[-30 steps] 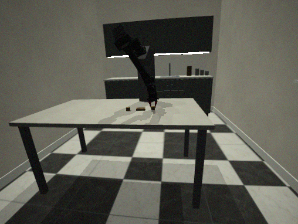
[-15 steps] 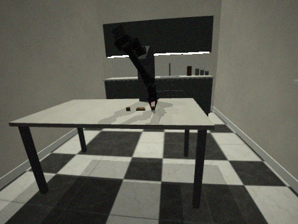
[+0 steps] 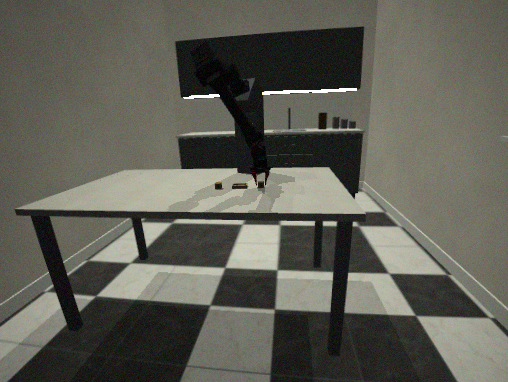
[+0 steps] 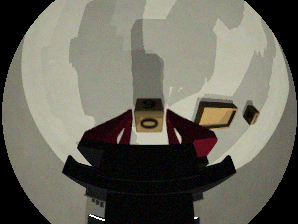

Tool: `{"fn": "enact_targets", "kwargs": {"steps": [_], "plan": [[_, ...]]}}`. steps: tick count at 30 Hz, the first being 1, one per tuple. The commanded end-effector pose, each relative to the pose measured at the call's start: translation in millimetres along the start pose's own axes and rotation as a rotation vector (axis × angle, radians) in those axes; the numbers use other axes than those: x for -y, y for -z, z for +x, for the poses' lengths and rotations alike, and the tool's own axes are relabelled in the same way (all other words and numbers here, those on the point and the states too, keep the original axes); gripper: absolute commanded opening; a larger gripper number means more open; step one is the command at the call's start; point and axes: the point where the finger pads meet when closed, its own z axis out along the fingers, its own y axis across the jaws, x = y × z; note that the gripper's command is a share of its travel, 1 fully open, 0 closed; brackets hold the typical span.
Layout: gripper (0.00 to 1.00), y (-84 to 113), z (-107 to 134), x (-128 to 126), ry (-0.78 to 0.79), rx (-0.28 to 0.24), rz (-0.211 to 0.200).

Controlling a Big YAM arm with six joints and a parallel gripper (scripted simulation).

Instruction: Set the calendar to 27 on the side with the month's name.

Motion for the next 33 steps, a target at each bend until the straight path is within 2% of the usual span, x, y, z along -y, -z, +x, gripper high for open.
{"fn": "enact_targets", "kwargs": {"steps": [1, 8, 9, 11, 15, 22, 24, 29, 33], "plan": [[0.46, -3.2, 11, 2, 0.006, -0.016, 0.002], [0.46, 0.6, 17, 1, 0.012, -0.025, -0.001], [0.46, 5.6, 22, -1, 0.017, -0.034, -0.005], [0.46, 17.4, 5, -6, 0.008, -0.004, -0.012], [0.46, 31.8, 8, -7, 0.013, -0.014, -0.014], [0.46, 69.4, 8, -6, 0.013, -0.013, -0.013], [0.46, 69.4, 8, -6, 0.013, -0.013, -0.013], [0.46, 91.3, 9, -5, 0.012, -0.012, -0.013], [0.46, 99.3, 9, -4, 0.011, -0.012, -0.011]]}}
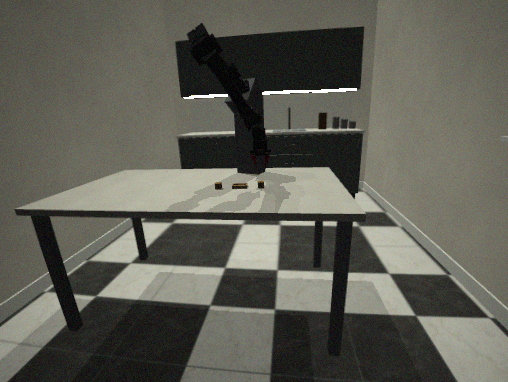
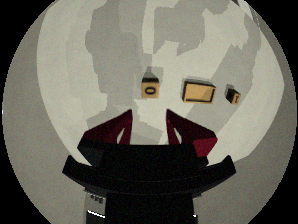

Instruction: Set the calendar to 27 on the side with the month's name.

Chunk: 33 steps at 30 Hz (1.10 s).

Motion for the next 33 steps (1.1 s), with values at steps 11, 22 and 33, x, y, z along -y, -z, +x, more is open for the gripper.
{"fn": "enact_targets", "kwargs": {"steps": [11, 22, 33], "plan": [[1.0, 6.4, 4, 2, -0.017, -0.008, 0.003], [1.0, 6.4, 4, 2, -0.017, -0.008, 0.003], [1.0, -0.1, 3, 73, -0.003, -0.038, -0.004]]}}
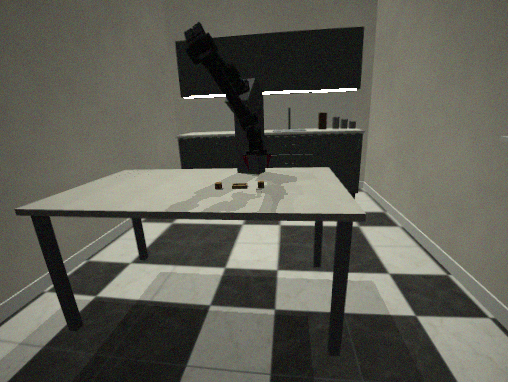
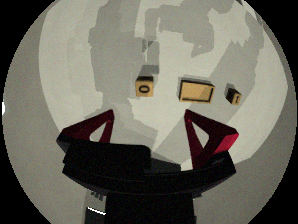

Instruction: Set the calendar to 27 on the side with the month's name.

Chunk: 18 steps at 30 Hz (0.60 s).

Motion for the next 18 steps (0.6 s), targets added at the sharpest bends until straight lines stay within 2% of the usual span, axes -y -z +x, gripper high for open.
{"fn": "enact_targets", "kwargs": {"steps": [1, 2, 3, 5, 6, 7, 9, 12, 14, 16, 17, 18], "plan": [[1.0, 2.2, -1, 59, 0.0, -0.018, 0.045], [1.0, 1.1, -2, 81, -0.001, -0.018, 0.043], [1.0, -2.4, -14, 82, -0.007, 0.001, 0.047], [1.0, 3.0, 1, 125, 0.0, -0.021, 0.04], [1.0, 3.0, 1, 125, 0.0, -0.021, 0.04], [1.0, 4.9, 2, 147, 0.001, -0.018, 0.041], [1.0, 4.9, 2, 147, 0.001, -0.018, 0.041], [1.0, 12.3, 6, 196, 0.005, -0.005, 0.046], [1.0, 15.4, 7, 210, 0.007, 0.0, 0.049], [1.0, 16.0, 8, 213, 0.007, 0.001, 0.05], [0.46, 14.4, 5, 210, 0.012, 0.005, 0.046], [0.46, 7.4, 11, 197, 0.024, -0.012, 0.023]]}}
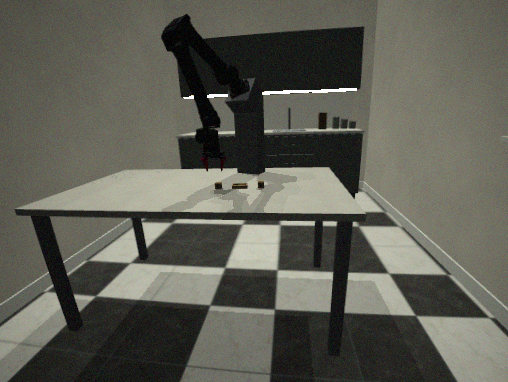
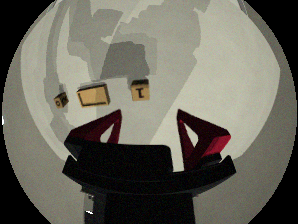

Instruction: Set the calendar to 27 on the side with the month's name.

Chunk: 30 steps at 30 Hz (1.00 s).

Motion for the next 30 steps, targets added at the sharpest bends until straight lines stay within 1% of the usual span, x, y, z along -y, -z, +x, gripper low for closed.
{"fn": "enact_targets", "kwargs": {"steps": [1, 2, 4, 8, 9, 13, 16, 30], "plan": [[0.46, 2.2, 13, -27, 0.077, -0.026, -0.054], [0.46, 2.2, 13, -27, 0.077, -0.027, -0.054], [0.46, 0.7, 6, -24, 0.075, -0.01, -0.045], [0.46, 0.7, 6, -24, 0.075, -0.01, -0.045], [0.46, -0.4, 11, -13, 0.06, -0.019, -0.028], [0.46, -0.4, 11, -13, 0.06, -0.018, -0.029], [0.46, 0.3, 8, -20, 0.068, -0.013, -0.039], [0.46, 0.3, 8, -20, 0.067, -0.013, -0.039]]}}
